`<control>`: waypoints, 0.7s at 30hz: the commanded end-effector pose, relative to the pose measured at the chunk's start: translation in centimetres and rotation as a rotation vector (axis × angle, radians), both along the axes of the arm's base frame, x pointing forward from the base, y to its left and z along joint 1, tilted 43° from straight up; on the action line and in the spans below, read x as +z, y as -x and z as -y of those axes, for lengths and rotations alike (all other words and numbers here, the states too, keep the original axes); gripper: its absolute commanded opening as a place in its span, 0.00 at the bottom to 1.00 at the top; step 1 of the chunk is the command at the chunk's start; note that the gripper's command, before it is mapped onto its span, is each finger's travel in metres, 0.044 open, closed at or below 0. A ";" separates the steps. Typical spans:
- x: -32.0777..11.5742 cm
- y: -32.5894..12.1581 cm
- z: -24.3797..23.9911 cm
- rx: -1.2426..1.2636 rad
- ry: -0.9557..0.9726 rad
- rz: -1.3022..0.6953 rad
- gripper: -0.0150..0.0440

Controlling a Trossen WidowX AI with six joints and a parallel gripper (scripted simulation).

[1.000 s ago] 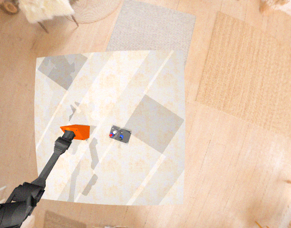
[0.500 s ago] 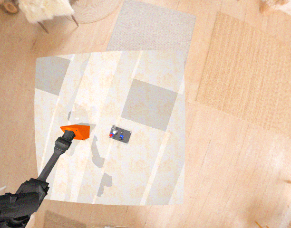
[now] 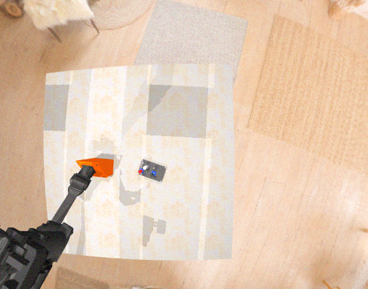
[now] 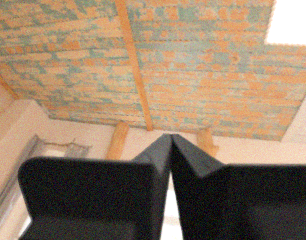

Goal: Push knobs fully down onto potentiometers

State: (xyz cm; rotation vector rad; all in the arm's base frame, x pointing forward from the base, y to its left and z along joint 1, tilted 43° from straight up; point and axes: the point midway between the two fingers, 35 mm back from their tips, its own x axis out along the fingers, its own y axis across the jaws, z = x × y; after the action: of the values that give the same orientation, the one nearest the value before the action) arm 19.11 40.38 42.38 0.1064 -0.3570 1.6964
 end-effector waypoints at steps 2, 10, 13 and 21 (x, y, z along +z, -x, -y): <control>-1.6 -1.9 -0.4 -0.089 0.034 0.035 0.25; -4.5 -5.2 -0.8 -0.233 0.114 0.106 0.25; -5.7 -6.3 -0.8 -0.283 0.150 0.136 0.25; -9.0 -9.3 -0.5 -0.405 0.262 0.222 0.25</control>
State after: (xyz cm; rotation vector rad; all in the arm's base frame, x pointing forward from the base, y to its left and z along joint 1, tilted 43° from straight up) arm 27.45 40.99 34.58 -0.2739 -0.3083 1.3746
